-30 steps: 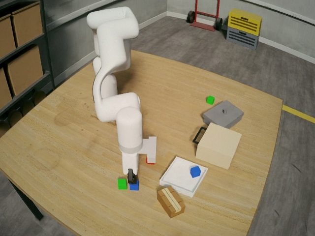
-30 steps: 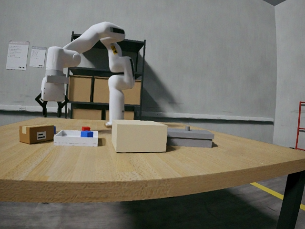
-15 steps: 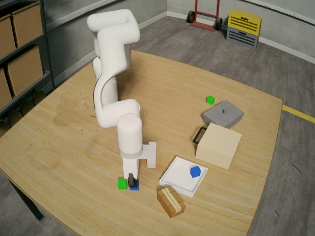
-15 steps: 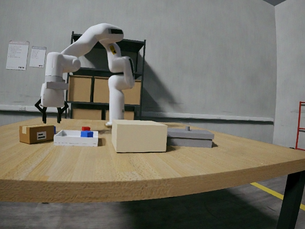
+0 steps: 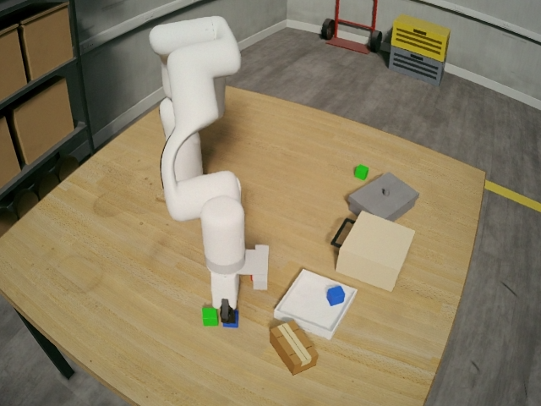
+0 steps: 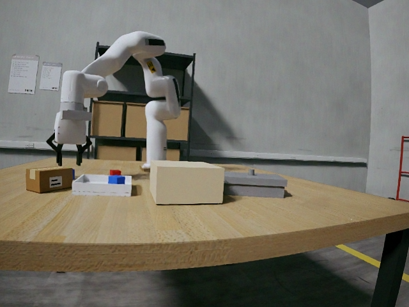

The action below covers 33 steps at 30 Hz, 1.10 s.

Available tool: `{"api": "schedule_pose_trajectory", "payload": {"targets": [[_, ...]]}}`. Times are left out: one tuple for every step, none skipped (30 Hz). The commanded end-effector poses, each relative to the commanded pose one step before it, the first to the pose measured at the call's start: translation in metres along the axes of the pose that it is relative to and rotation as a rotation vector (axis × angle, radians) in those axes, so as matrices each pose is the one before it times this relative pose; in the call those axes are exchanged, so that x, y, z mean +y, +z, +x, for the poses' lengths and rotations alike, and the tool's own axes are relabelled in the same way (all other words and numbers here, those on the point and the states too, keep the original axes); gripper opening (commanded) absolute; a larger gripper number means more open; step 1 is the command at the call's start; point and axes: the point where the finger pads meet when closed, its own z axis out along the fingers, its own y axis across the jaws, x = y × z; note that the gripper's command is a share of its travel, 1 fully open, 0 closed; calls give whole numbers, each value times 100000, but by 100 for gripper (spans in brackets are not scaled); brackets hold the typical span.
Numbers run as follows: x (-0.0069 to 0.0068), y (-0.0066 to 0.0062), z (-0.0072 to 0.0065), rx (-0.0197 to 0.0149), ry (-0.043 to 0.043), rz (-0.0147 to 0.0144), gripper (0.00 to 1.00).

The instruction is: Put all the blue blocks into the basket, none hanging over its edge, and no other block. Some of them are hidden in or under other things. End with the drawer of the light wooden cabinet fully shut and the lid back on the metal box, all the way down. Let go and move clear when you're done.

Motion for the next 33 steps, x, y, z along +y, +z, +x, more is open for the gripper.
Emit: {"api": "schedule_pose_trajectory", "payload": {"targets": [[211,-159,77,157,6,-413,62],[18,0,6,0,0,0,62],[16,0,6,0,0,0,62],[13,0,5,0,0,0,62],[9,0,3,0,0,0,62],[6,0,2,0,0,0,62],[0,0,0,0,0,0,62],[0,0,0,0,0,0,62],[2,0,1,0,0,0,62],[0,0,0,0,0,0,62],[0,0,0,0,0,0,62],[0,0,0,0,0,0,62],[0,0,0,0,0,0,62],[0,0,0,0,0,0,62],[0,1,0,0,0,0,62],[0,3,0,0,0,0,62],[0,6,0,0,0,0,62],[0,10,0,0,0,0,62],[0,15,0,0,0,0,62],[0,20,0,0,0,0,62],[0,25,0,0,0,0,62],[0,31,0,0,0,0,62],[0,37,0,0,0,0,62],[0,0,0,0,0,0,62],[0,0,0,0,0,0,62],[0,44,0,0,0,0,62],[0,51,0,0,0,0,62],[0,57,0,0,0,0,62],[0,64,0,0,0,0,62],[0,71,0,0,0,0,62],[0,78,0,0,0,0,62],[0,84,0,0,0,0,62],[0,90,0,0,0,0,62]]}}
